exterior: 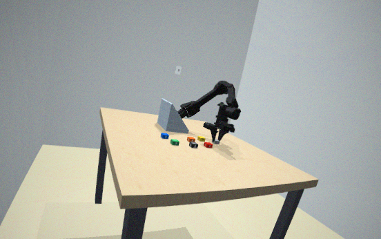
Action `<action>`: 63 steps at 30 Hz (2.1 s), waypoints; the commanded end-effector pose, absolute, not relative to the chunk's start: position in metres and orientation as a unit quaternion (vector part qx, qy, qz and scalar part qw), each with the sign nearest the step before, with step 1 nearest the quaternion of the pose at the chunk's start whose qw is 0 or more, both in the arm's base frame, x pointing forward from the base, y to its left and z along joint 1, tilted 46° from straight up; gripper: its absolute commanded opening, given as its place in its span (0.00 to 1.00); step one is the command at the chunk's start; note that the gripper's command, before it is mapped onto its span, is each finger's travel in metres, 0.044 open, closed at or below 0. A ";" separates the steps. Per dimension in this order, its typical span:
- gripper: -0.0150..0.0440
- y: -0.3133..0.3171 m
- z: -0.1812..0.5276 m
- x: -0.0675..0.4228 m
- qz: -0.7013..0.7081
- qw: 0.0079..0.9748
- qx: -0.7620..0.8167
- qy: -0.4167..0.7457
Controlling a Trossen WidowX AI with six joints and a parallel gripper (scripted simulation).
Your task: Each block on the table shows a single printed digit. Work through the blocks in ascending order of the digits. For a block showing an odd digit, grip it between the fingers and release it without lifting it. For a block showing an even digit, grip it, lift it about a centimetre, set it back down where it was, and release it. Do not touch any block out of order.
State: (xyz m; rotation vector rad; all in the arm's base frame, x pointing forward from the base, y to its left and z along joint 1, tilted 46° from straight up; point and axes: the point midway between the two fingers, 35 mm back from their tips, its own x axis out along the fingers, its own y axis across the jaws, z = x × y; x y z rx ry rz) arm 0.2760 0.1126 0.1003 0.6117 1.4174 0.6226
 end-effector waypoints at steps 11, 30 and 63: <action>0.59 0.113 0.100 0.276 0.276 0.672 0.274 0.630; 0.93 0.087 0.125 0.274 0.275 0.672 0.274 0.630; 0.46 -0.078 0.093 0.326 0.247 0.670 0.272 0.645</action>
